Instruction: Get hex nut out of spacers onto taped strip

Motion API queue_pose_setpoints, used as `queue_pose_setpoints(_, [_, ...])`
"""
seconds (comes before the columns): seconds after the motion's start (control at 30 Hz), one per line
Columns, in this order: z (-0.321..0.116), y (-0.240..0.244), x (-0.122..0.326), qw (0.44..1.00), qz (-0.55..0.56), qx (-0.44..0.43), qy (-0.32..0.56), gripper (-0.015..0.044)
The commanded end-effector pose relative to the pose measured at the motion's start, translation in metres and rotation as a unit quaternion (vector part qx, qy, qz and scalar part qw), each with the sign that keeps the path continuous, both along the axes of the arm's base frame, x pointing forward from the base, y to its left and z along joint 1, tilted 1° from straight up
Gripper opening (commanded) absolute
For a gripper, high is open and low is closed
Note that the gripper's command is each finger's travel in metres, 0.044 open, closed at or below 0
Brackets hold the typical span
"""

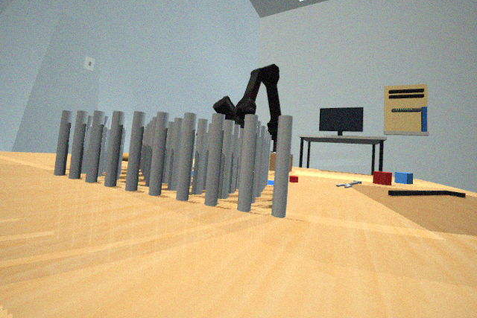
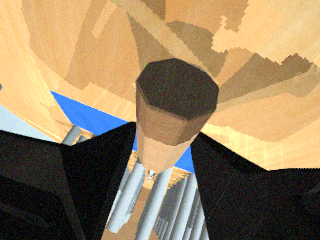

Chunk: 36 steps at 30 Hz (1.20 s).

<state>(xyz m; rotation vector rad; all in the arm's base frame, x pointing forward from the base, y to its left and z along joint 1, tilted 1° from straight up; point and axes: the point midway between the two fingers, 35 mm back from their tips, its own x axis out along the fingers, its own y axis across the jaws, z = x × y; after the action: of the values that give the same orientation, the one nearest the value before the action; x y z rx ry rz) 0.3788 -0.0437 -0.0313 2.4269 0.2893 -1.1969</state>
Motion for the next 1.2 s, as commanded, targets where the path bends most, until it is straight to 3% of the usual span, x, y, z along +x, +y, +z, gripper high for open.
queue_pose_setpoints(0.0, [0.001, -0.001, -0.004, 1.0, 0.002, -0.002, 0.001, 0.0])
queue_pose_setpoints(1.17, [0.0, -0.011, -0.027, 1.0, 0.001, -0.003, 0.003, 0.0])
